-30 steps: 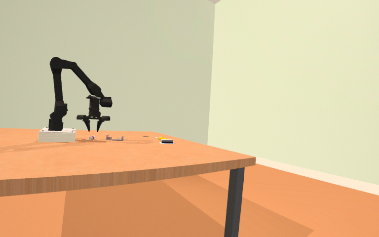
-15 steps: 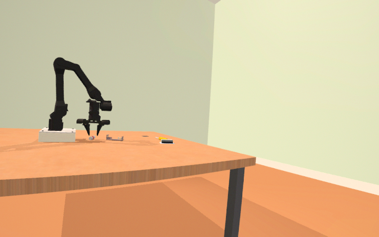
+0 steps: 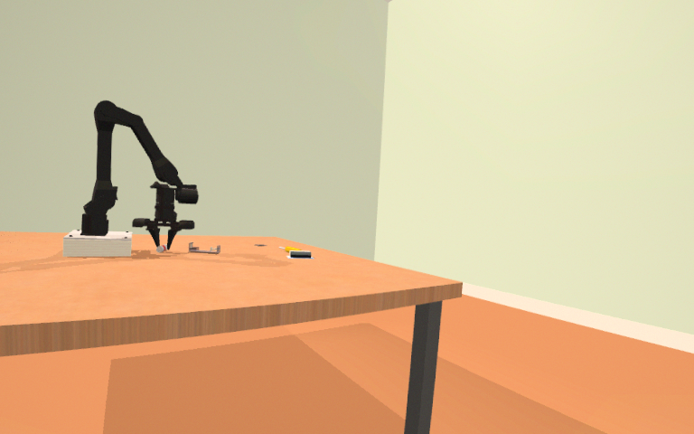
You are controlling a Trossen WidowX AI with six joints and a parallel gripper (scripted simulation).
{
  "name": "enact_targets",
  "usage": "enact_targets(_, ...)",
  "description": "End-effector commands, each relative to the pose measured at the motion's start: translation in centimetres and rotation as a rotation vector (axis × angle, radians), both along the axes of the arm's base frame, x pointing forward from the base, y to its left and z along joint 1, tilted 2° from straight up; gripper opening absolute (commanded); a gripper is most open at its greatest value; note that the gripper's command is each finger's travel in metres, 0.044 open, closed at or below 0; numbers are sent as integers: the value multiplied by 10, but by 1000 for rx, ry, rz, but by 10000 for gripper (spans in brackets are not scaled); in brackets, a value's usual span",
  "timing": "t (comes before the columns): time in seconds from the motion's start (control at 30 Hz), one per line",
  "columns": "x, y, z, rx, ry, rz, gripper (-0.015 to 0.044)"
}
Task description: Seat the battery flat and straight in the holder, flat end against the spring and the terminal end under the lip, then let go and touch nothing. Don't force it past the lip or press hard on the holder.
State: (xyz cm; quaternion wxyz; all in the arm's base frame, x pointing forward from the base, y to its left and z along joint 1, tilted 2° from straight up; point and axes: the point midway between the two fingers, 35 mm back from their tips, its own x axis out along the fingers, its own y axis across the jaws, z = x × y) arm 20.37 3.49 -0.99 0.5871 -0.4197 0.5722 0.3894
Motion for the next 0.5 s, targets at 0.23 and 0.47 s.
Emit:
enact_targets(0.23,-3,-1,-3,-7,11,5,65)
enact_targets(0.47,-3,0,35,-6,11,5,65)
